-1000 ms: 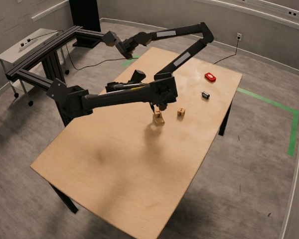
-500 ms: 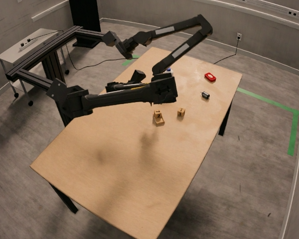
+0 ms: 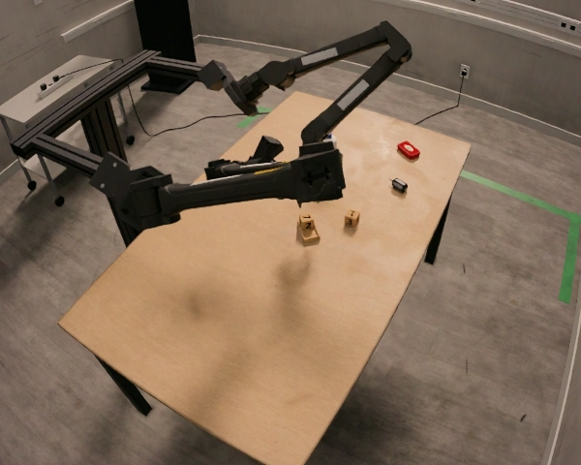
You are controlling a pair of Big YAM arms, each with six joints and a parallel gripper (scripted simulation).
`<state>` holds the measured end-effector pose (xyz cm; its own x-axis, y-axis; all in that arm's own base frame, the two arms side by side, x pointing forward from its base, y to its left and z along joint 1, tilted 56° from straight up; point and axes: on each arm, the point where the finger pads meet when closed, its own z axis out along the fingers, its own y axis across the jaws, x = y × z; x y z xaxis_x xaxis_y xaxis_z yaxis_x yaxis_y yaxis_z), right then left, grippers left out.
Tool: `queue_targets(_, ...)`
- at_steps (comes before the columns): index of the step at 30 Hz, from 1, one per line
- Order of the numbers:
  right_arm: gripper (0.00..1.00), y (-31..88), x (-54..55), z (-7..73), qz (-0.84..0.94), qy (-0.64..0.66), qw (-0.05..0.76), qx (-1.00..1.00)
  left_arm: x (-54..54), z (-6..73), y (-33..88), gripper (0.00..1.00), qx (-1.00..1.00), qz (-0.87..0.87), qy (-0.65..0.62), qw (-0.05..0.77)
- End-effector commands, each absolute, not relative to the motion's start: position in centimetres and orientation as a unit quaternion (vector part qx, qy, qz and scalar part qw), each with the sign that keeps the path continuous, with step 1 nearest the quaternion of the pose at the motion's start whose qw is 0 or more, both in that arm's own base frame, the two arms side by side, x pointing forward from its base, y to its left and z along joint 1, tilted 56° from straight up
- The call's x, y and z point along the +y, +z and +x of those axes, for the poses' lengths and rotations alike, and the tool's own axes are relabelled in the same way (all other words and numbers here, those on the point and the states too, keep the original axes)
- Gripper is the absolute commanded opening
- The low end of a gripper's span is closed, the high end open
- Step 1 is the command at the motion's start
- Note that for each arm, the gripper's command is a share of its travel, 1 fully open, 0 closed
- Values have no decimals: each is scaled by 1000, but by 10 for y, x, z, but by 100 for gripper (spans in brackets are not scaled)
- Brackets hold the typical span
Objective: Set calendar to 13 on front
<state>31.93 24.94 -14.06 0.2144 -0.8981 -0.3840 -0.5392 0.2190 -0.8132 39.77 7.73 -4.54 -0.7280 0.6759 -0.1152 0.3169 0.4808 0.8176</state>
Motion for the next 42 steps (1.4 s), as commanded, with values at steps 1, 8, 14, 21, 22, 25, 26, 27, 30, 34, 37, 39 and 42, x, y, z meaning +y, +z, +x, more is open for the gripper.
queue_targets(1,100,-135,253,320,-593,-177,509,598,89,412,-33,64,854,227,399,245)
queue_targets(8,100,-135,253,320,-593,-177,509,598,124,464,12,64,880,66,348,317)
queue_targets(14,100,-135,253,320,-593,-177,509,598,152,492,51,64,879,-27,314,357)
queue_targets(21,100,-135,253,320,-593,-177,509,598,156,493,50,64,882,-19,313,351)
queue_targets(22,100,-135,253,320,-593,-177,509,598,155,493,50,64,882,-15,314,351)
queue_targets(25,100,-135,253,320,-593,-177,509,598,155,493,50,64,882,-16,315,351)
queue_targets(26,100,-135,253,320,-593,-177,509,598,155,493,50,64,882,-16,315,351)
queue_targets(27,100,-135,253,320,-593,-177,509,598,157,491,40,64,885,-15,314,343)
queue_targets(30,100,-135,253,320,-593,-177,509,598,160,493,37,64,883,-16,314,347)
queue_targets(34,100,-135,253,320,-593,-177,509,598,161,494,33,64,883,-16,314,347)
queue_targets(37,100,-135,253,320,-593,-177,509,598,164,495,29,64,884,-13,315,346)
queue_targets(39,100,-135,253,320,-593,-177,509,598,166,500,30,64,882,-13,317,348)
queue_targets(42,100,-135,253,320,-593,-177,509,598,169,503,28,64,882,-13,317,348)
